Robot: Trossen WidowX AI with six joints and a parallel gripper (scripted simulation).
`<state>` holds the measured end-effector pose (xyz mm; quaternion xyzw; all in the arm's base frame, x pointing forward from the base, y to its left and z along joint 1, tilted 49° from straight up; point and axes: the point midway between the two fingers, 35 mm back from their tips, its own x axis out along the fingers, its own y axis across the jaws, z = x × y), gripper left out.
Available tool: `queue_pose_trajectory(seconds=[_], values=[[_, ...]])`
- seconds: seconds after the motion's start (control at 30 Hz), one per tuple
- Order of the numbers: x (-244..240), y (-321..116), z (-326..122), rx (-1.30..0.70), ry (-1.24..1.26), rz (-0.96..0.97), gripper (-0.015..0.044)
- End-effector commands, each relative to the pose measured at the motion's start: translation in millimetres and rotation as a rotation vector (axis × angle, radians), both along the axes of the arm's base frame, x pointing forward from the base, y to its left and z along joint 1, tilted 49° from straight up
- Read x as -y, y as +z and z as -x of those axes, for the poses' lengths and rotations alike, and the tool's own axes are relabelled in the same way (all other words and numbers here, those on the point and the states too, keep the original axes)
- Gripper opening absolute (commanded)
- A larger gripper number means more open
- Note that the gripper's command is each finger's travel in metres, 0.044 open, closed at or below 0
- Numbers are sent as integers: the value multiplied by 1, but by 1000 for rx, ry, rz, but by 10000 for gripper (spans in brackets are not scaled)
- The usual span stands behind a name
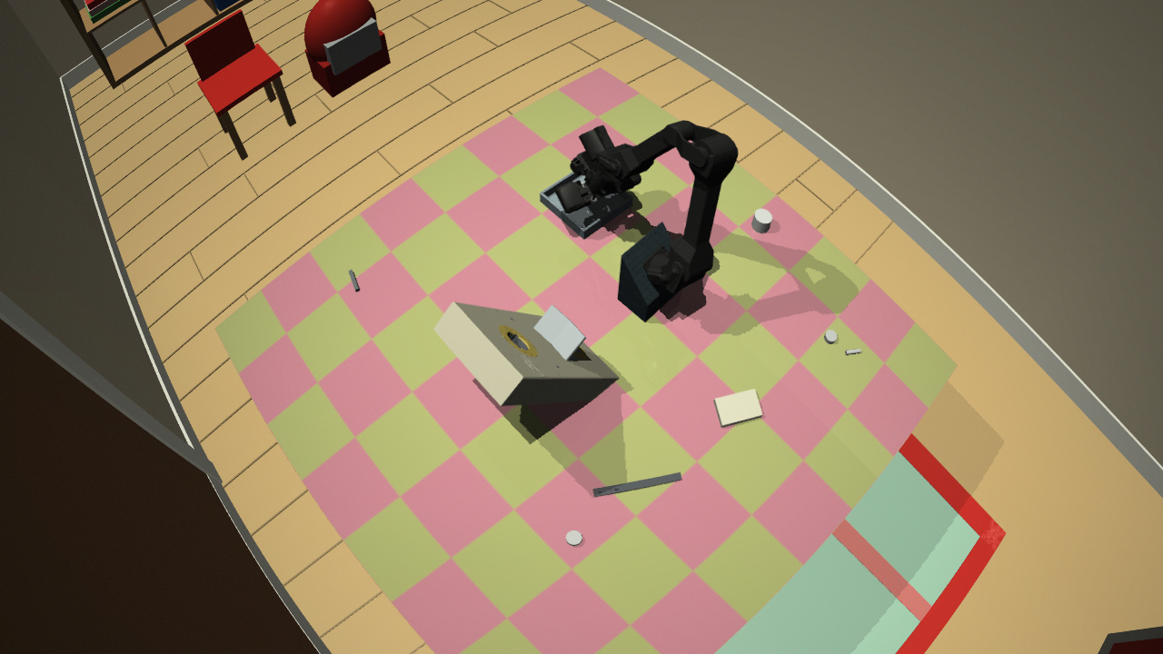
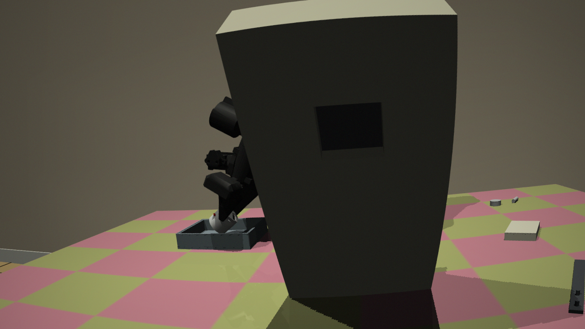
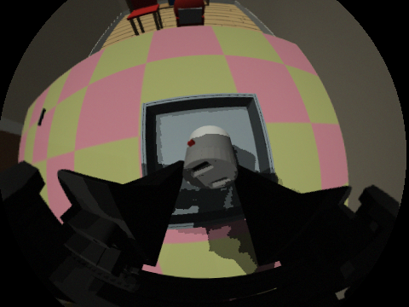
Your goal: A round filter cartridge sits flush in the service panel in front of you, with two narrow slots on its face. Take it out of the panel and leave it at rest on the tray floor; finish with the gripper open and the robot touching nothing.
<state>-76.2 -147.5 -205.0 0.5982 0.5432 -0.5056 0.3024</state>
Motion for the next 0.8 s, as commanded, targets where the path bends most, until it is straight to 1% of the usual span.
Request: queue_pose_trajectory(seconds=[0.0, 0.2, 0.33, 0.4, 0.47, 0.53, 0.77], values=[[2, 0, 1, -2, -1, 6, 289], [2, 0, 1, -2, -1, 6, 440], [5, 2, 1, -2, -1, 6, 440], [22, 15, 2, -1, -1, 5, 440], [46, 38, 3, 0, 0, 4, 440], [54, 47, 2, 1, 0, 3, 440], [47, 37, 4, -5, 5, 6, 440]])
